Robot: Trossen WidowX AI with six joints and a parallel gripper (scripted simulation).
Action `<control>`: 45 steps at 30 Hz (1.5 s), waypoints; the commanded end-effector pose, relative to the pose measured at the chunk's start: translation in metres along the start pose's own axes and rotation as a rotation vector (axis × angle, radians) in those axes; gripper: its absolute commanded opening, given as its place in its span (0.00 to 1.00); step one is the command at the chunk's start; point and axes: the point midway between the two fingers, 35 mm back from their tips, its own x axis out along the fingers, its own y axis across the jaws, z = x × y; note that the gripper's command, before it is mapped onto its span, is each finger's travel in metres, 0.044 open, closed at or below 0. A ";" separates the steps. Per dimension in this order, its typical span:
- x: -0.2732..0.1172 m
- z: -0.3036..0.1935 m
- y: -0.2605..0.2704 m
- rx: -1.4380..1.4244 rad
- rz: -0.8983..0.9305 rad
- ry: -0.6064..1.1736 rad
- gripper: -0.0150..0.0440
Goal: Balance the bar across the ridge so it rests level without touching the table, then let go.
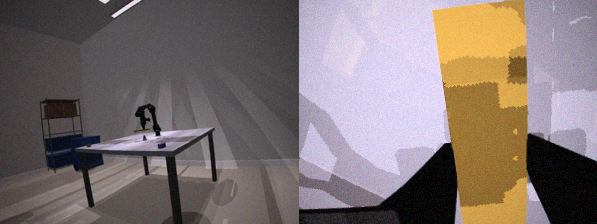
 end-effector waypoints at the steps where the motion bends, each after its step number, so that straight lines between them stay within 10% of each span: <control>1: 0.000 0.009 -0.012 -0.091 0.002 0.002 0.25; 45: 0.045 0.020 -0.017 -0.185 0.001 0.001 0.25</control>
